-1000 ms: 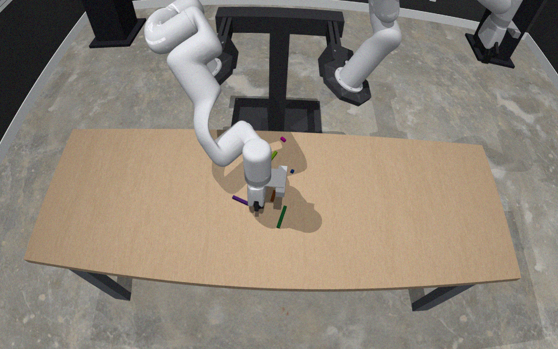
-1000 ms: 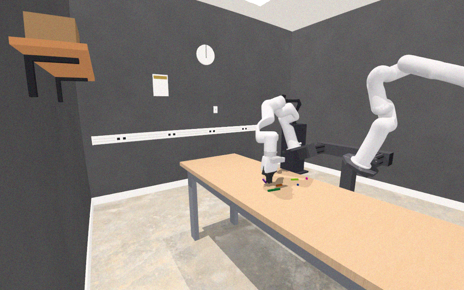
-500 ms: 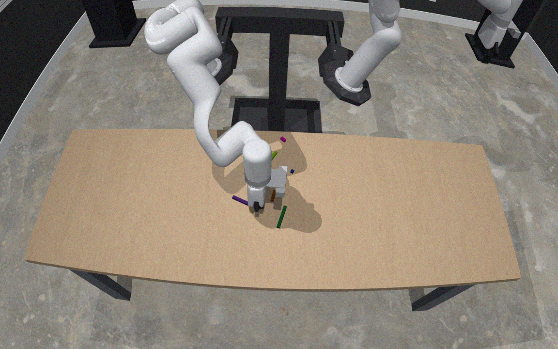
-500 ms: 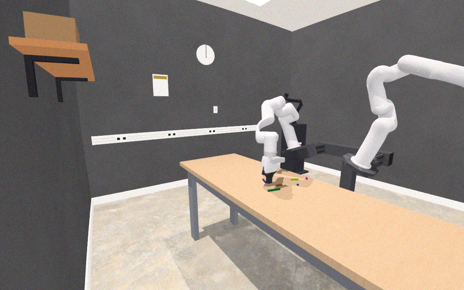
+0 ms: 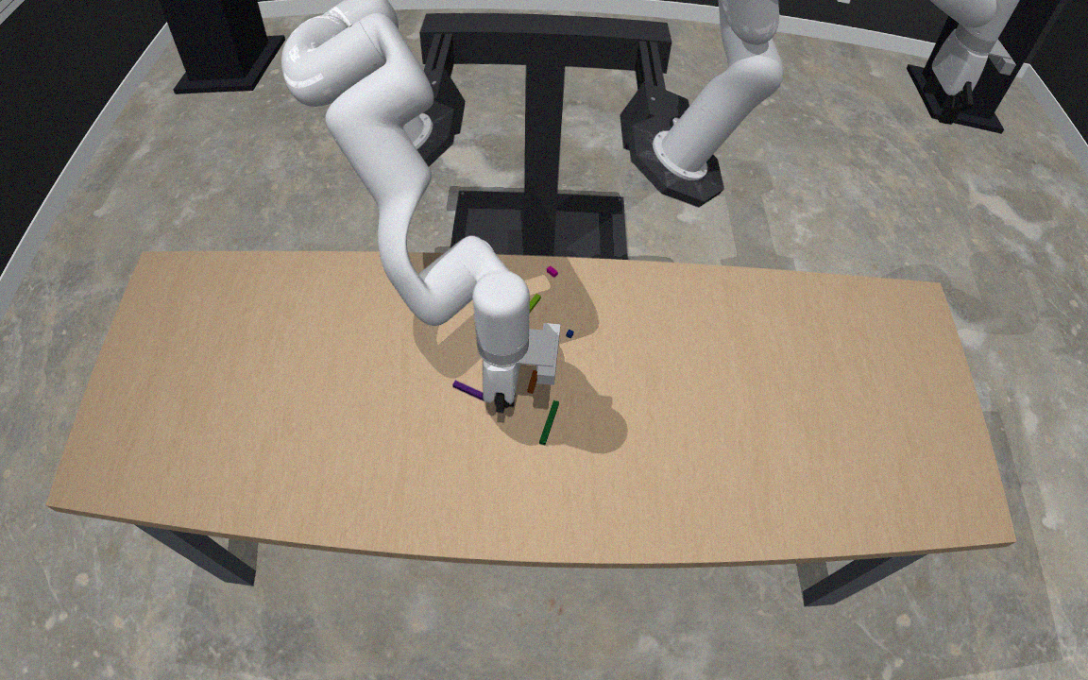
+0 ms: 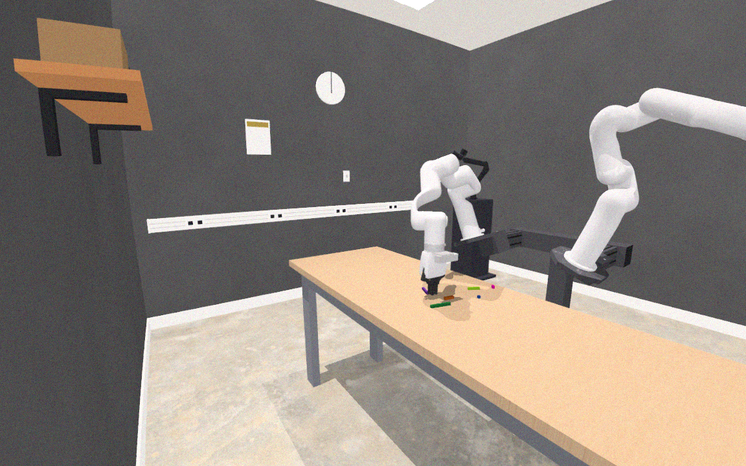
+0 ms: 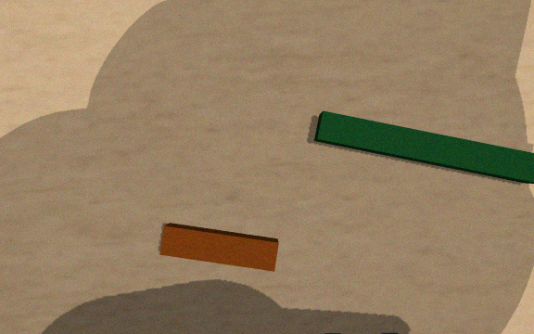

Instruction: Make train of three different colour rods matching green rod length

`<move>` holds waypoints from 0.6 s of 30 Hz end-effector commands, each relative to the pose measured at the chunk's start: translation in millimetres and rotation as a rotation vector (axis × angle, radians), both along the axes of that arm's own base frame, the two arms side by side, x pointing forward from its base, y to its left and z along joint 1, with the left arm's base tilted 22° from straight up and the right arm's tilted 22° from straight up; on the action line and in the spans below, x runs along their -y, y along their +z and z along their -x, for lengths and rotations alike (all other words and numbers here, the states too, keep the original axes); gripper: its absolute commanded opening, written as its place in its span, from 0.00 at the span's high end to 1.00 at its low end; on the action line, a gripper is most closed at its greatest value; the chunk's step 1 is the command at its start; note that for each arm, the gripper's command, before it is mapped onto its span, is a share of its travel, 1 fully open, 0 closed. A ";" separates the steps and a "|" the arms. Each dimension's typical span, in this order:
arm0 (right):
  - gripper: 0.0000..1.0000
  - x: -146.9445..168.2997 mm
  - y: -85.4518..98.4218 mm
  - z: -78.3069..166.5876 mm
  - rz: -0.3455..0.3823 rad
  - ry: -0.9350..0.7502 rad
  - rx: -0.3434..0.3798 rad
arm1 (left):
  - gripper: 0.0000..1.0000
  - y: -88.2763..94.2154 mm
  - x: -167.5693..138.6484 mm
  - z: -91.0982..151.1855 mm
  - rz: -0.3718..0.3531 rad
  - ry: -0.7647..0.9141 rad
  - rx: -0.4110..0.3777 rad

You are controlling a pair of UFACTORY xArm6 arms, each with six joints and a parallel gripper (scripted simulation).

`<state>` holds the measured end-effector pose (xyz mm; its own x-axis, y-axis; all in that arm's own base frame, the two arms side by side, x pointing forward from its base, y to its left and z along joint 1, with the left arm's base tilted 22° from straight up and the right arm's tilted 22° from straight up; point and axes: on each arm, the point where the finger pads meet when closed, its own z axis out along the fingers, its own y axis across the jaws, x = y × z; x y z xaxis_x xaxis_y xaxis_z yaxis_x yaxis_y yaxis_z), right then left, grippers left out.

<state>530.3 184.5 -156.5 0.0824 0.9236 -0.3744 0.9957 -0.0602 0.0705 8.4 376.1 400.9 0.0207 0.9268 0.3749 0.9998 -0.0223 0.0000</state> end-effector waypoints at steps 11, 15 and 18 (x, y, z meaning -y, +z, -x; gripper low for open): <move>0.94 -1.6 1.8 -2.1 -0.003 0.001 0.005 | 0.00 2.2 -0.3 0.0 -0.005 0.000 0.000; 0.94 -0.8 -0.1 -2.2 -0.003 0.001 0.005 | 0.00 2.2 -0.3 0.0 -0.005 0.000 0.000; 0.94 0.2 -2.4 -2.3 -0.003 0.001 0.005 | 0.00 2.2 -0.3 0.0 -0.005 0.000 0.000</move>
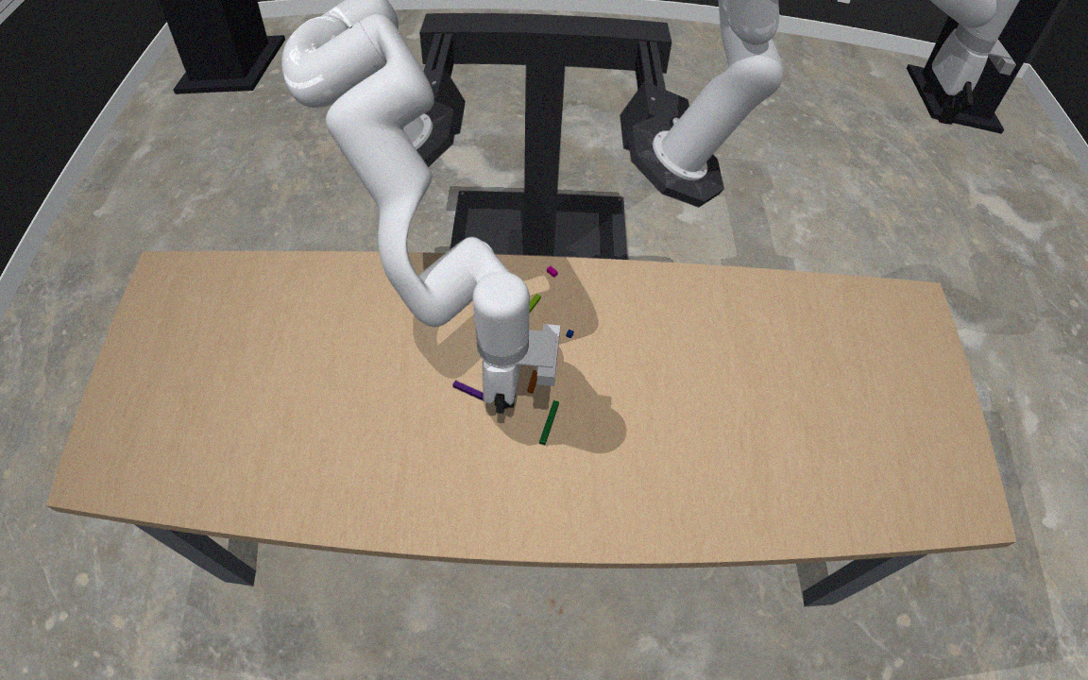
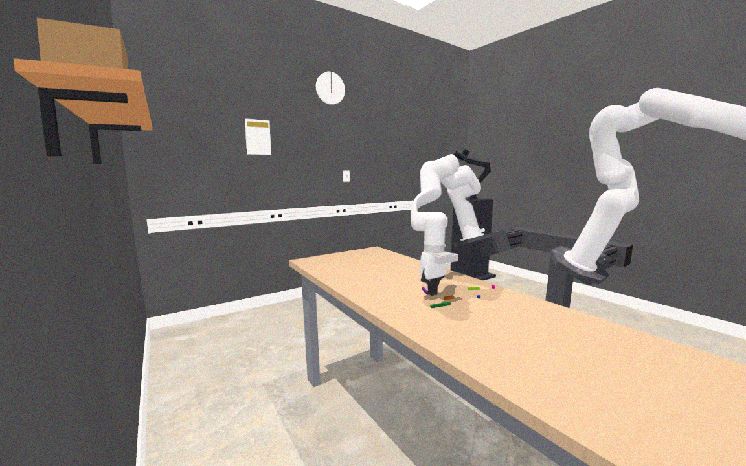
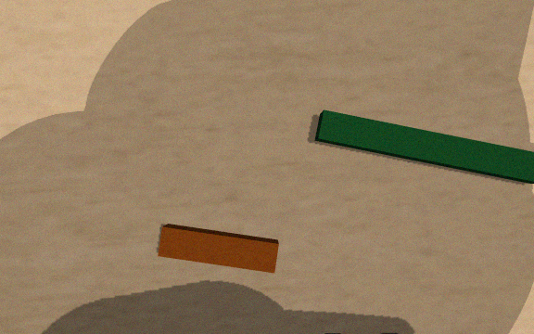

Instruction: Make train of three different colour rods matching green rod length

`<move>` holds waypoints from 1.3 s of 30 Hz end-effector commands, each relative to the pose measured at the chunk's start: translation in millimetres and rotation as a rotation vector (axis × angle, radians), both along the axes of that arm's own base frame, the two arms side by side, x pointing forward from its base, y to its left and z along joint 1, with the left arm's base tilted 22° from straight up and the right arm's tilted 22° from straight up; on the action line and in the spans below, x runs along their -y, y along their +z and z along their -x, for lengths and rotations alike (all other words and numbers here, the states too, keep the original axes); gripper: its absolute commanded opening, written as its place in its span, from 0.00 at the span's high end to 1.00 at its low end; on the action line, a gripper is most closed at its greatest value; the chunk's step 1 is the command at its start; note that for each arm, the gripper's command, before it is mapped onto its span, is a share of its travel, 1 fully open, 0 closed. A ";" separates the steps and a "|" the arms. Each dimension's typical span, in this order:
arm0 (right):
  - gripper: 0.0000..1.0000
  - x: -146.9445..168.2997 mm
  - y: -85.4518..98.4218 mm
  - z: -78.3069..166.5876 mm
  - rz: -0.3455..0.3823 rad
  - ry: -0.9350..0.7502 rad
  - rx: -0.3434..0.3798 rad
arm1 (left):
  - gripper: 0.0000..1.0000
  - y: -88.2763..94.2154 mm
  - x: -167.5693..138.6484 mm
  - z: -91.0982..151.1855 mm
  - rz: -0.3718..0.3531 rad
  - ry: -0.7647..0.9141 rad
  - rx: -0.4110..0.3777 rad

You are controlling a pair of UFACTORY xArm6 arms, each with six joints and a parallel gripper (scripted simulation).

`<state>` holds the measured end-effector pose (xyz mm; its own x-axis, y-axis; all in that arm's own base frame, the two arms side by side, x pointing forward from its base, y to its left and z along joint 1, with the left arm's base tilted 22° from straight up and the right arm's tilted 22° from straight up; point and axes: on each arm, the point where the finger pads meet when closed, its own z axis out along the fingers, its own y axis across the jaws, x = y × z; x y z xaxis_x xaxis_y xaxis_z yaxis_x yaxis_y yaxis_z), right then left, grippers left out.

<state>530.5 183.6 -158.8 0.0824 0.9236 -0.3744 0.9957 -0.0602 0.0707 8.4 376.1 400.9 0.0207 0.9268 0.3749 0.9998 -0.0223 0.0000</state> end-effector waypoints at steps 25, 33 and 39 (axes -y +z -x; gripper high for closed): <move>0.94 1.8 -6.4 -2.4 -0.003 0.001 0.005 | 0.00 2.2 -0.3 0.0 -0.005 0.000 0.000; 0.94 1.8 -6.4 -2.4 -0.003 0.001 0.005 | 0.00 2.2 -0.3 0.0 -0.005 0.000 0.000; 0.94 1.8 -6.4 -2.4 -0.003 0.001 0.005 | 0.00 2.2 -0.3 0.0 -0.005 0.000 0.000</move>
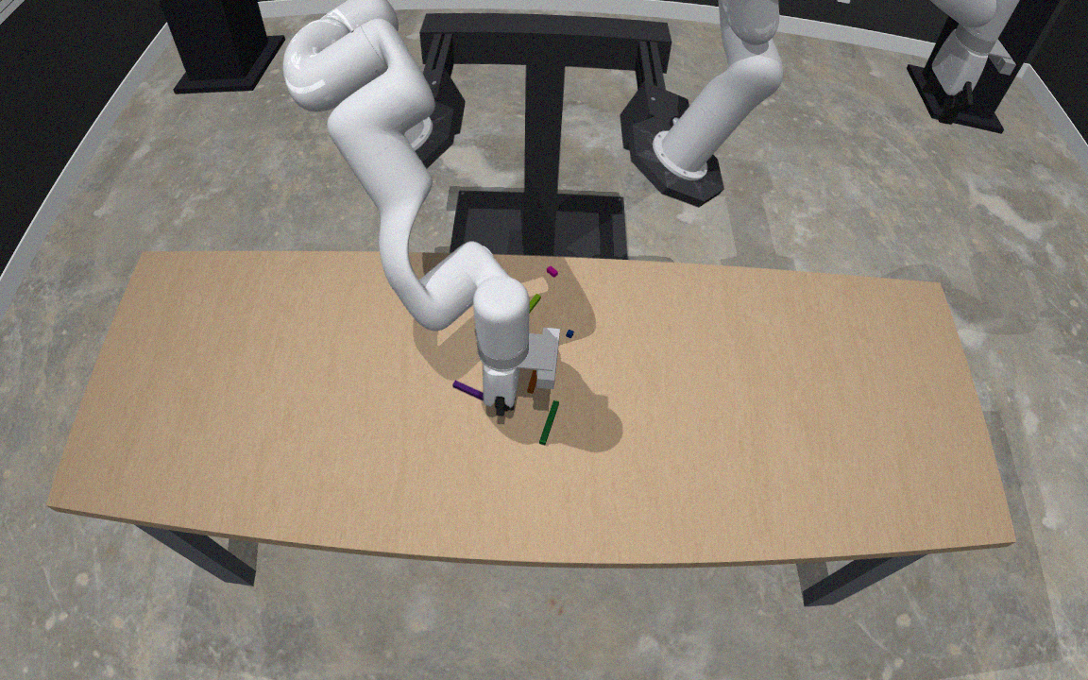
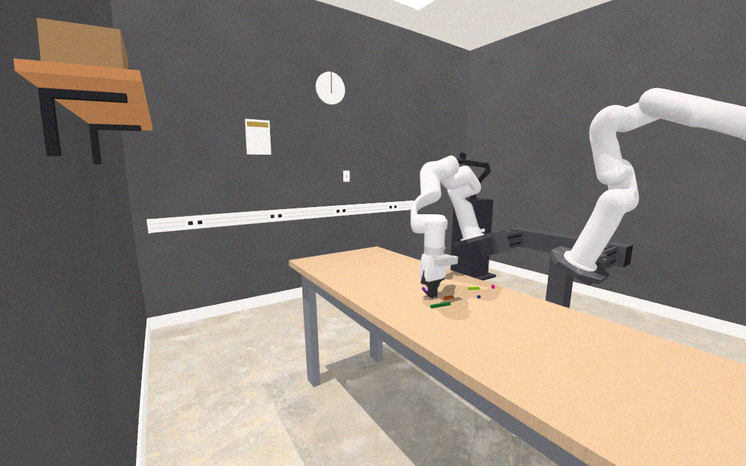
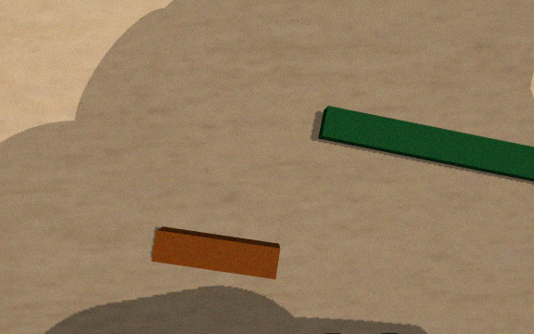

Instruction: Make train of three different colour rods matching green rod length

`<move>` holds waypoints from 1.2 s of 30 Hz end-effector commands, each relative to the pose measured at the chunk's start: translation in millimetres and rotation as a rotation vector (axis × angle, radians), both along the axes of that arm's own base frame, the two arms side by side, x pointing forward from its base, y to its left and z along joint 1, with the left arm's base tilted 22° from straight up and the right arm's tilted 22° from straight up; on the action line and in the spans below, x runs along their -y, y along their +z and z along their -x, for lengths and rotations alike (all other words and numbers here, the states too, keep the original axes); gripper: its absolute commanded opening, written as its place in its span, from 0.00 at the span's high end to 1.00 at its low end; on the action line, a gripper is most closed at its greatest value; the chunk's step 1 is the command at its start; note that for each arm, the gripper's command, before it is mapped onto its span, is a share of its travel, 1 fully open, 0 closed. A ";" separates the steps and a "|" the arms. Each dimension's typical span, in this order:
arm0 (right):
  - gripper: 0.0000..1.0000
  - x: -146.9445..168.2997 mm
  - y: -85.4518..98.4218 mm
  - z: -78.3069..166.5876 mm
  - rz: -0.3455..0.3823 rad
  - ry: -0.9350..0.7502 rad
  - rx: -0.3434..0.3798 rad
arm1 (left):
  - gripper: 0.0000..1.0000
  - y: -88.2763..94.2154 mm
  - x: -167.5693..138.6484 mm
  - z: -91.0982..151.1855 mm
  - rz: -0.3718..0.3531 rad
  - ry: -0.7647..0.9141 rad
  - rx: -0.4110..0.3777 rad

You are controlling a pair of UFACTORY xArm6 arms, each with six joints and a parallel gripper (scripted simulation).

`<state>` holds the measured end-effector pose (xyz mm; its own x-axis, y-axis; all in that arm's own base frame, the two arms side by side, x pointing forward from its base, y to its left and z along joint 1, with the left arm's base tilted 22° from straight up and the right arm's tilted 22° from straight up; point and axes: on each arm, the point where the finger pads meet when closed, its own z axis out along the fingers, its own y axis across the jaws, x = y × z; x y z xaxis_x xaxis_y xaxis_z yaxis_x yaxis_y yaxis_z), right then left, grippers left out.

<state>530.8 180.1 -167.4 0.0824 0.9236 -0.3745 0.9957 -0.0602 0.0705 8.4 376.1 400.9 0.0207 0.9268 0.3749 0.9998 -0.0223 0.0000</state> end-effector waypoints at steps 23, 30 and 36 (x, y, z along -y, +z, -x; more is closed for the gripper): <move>0.78 -1.7 2.2 -2.1 -0.003 0.001 0.005 | 0.00 2.2 -0.3 0.0 -0.005 0.000 0.000; 0.74 -1.7 2.2 -2.1 -0.003 0.001 0.005 | 0.00 2.2 -0.3 0.0 -0.005 0.000 0.000; 0.74 -1.8 2.2 -2.1 -0.003 0.001 0.005 | 0.00 2.2 -0.3 0.0 -0.005 0.000 0.000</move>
<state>530.8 180.1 -167.4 0.0824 0.9236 -0.3745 0.9957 -0.0602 0.0705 8.4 376.1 400.9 0.0207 0.9268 0.3749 0.9998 -0.0223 0.0000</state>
